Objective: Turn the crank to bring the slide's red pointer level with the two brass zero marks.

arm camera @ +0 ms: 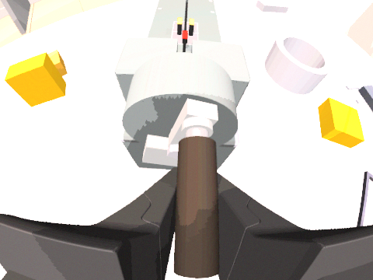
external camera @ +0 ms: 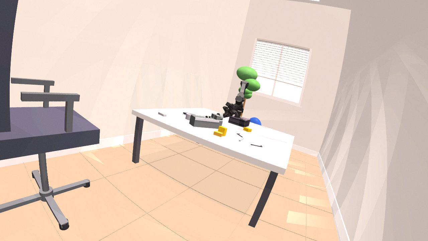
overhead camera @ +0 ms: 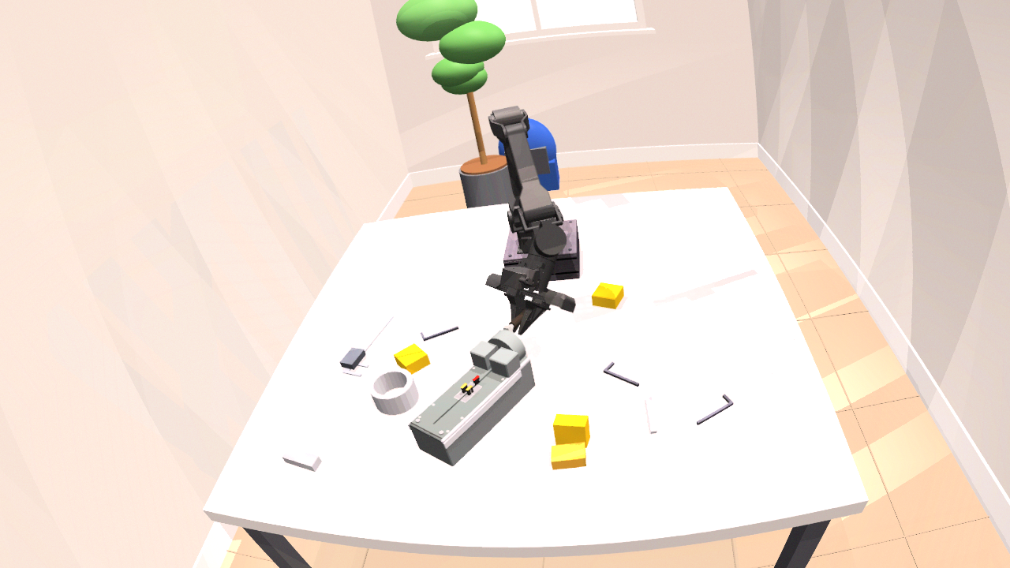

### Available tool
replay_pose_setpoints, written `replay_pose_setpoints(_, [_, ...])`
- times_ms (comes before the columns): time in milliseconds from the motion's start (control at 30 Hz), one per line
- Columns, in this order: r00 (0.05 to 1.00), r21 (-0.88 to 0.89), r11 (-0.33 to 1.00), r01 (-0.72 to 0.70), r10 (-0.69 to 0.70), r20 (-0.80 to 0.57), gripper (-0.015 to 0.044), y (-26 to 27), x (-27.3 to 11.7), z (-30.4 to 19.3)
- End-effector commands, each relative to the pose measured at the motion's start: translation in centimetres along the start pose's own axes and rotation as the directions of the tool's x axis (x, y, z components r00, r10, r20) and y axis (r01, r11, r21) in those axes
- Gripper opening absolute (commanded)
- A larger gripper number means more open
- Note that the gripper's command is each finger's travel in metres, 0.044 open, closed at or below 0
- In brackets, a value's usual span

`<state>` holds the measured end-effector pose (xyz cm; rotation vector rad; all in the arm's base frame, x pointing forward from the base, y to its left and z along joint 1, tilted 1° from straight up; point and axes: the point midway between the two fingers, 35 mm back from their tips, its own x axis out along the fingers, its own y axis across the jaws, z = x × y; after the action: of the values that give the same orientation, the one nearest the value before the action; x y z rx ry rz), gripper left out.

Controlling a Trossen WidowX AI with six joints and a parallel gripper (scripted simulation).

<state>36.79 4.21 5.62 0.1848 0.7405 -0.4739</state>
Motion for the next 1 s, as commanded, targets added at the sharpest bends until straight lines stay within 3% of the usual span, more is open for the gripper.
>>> replay_pose_setpoints(0, [1.0, 0.003, 1.0, -0.028, 0.028, 0.003, 0.0, 0.9, -0.2, 0.2])
replay_pose_setpoints(967, [1.0, 0.004, 1.0, -0.029, 0.029, 0.002, 0.0, 1.9, 0.0, -0.1])
